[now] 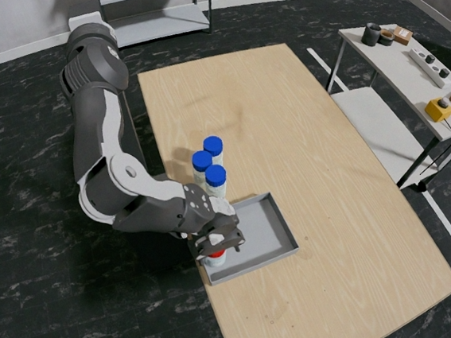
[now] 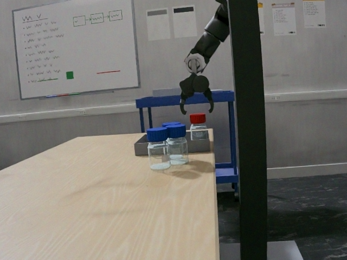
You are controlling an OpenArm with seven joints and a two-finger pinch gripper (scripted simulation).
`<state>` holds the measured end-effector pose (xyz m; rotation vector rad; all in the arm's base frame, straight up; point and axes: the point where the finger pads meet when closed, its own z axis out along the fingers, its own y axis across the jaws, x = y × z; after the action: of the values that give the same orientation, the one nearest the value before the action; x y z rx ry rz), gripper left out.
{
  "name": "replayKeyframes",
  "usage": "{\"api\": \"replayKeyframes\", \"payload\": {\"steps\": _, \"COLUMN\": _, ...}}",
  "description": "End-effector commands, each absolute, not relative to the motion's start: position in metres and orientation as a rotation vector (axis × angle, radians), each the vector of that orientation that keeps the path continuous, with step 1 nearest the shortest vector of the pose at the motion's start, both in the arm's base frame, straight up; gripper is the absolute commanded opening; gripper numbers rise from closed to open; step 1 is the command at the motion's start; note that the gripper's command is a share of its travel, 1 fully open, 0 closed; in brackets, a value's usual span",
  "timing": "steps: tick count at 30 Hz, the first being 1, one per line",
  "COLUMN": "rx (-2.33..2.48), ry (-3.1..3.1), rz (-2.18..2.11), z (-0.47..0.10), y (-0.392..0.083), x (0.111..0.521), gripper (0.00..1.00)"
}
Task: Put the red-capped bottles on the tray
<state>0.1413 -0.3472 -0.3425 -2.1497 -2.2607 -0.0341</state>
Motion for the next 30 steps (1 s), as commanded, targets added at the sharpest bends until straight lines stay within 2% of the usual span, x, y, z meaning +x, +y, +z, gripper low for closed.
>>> {"api": "replayKeyframes", "payload": {"steps": 1, "rx": -2.161, "ry": -2.256, "rz": -0.026, "z": -0.339, "y": -0.35, "x": 0.142, "gripper": 0.52}}
{"api": "replayKeyframes", "payload": {"steps": 12, "rx": -2.165, "ry": -2.253, "rz": -0.022, "z": -0.334, "y": -0.35, "x": 0.142, "gripper": 0.52}}
{"api": "replayKeyframes", "payload": {"steps": 22, "rx": -2.161, "ry": -2.256, "rz": -0.026, "z": -0.285, "y": -0.349, "x": 0.142, "gripper": 0.52}}
{"api": "replayKeyframes", "payload": {"steps": 30, "rx": -2.168, "ry": -2.26, "rz": -0.028, "z": -0.283, "y": -0.35, "x": 0.143, "gripper": 0.52}}
